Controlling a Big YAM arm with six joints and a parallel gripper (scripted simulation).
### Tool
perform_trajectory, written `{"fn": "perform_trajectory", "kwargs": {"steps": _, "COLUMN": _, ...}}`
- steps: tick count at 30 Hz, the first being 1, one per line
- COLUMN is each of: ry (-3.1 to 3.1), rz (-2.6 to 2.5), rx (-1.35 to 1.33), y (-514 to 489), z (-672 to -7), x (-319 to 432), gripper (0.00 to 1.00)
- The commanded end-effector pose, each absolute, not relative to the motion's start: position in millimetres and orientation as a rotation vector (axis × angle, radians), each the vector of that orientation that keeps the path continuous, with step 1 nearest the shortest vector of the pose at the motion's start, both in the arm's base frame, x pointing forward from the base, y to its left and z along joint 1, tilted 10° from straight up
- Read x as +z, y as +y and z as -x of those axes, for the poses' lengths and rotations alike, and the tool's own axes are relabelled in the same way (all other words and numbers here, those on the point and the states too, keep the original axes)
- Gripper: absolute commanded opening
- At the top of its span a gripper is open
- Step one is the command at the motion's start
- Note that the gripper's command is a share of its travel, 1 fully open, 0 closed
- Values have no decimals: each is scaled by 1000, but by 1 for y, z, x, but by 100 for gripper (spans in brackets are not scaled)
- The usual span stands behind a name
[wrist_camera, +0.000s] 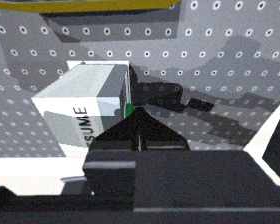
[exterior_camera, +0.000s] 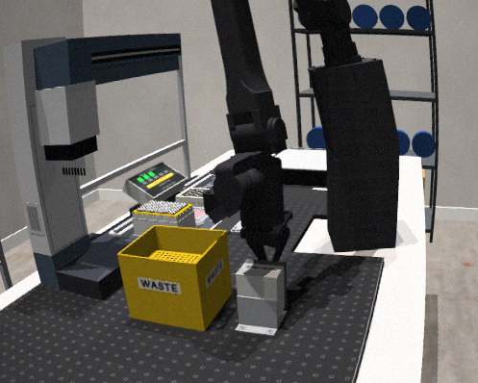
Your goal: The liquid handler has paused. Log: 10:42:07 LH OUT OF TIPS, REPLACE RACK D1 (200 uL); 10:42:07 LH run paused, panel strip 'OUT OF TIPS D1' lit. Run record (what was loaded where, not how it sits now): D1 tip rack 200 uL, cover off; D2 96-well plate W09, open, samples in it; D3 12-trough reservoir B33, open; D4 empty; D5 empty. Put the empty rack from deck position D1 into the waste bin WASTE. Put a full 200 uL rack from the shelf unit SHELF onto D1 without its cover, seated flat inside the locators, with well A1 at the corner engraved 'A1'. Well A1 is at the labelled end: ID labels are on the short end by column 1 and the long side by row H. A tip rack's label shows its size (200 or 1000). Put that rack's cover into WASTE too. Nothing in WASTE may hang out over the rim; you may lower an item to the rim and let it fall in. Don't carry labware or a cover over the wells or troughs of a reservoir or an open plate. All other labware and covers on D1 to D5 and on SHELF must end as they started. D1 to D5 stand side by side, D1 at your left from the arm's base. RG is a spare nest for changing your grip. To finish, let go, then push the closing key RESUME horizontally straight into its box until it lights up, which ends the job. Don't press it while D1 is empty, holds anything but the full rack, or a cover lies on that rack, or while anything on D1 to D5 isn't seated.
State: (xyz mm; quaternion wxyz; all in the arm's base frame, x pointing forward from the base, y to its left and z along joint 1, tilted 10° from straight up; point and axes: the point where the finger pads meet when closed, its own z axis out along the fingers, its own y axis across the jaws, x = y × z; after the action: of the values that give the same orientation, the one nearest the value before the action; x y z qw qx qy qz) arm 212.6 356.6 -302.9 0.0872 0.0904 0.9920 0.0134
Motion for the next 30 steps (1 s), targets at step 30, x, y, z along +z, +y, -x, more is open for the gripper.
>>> {"fn": "perform_trajectory", "kwargs": {"steps": 30, "ry": 2957, "rz": -267, "rx": 49, "y": 374, "z": -209, "x": -309, "gripper": 0}}
